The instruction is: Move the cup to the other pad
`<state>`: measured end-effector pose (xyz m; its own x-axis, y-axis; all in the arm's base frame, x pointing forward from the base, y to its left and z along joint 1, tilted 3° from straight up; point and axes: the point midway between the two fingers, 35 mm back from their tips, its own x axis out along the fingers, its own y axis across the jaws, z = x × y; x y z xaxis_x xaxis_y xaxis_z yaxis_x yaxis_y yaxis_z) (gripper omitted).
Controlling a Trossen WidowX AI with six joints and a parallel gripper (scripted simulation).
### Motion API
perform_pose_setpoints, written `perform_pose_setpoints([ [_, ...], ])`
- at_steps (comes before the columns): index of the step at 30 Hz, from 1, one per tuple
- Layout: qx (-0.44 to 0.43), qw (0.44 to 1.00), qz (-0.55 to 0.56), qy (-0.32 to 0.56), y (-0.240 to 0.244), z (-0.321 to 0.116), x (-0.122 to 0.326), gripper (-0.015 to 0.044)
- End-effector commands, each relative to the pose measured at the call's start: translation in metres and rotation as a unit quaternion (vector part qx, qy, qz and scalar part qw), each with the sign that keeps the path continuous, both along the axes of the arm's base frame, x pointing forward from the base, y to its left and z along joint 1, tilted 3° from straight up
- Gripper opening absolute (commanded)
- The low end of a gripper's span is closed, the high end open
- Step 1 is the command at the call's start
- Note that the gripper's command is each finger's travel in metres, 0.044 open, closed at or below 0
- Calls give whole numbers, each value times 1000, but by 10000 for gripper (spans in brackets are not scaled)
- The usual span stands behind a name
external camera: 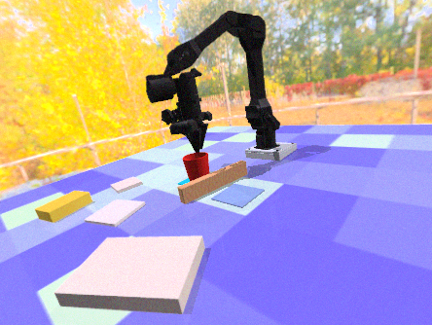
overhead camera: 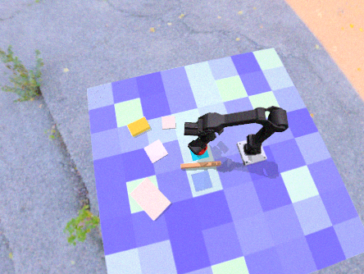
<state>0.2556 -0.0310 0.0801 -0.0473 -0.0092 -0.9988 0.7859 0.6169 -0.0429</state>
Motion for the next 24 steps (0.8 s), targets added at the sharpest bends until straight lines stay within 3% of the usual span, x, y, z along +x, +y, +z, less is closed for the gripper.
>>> perform_pose_setpoints([
  [1,-3,1000,-1,-6,0,10,1,128],
  [8,-3,1000,-1,-6,1,15,-2,128],
  [20,0,1000,0,-1,1,15,-1,440],
  [24,-1,1000,0,-2,2,28,0,440],
])
